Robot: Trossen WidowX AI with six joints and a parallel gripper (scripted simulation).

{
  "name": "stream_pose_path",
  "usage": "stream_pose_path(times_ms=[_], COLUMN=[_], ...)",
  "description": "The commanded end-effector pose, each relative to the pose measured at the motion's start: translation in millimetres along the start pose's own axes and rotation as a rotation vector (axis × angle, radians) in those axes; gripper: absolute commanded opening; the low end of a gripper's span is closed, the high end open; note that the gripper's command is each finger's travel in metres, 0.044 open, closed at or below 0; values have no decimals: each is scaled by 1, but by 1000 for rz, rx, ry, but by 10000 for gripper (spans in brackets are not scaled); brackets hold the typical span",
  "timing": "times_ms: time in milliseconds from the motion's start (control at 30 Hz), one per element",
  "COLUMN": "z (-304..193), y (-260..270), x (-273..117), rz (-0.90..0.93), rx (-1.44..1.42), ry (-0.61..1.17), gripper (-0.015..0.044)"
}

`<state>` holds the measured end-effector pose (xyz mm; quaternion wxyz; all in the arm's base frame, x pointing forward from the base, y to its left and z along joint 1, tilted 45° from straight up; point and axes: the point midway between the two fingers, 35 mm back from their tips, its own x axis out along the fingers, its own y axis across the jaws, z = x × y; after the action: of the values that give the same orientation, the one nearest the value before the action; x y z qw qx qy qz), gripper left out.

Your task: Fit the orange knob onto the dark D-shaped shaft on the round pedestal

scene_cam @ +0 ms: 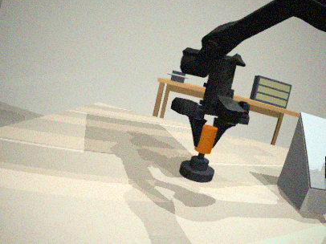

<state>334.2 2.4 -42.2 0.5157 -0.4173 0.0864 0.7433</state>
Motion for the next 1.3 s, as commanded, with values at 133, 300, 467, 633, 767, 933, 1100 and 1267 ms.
stream_pose_path(times_ms=[133,300,467,633,767,933,1100,1267], z=[-1,0,1,1,1,1,1,1], y=[1,0,0,0,-1,0,0,0], x=[2,3,4,4,4,5,5,5], rz=[-2,-2,-2,-2,-2,-2,-2,-2], rx=[-47,-47,-47,-57,-78,-60,-24,4], ry=[2,2,2,2,2,2,2,2], gripper=[0,0,0,0,0,0,0,0])
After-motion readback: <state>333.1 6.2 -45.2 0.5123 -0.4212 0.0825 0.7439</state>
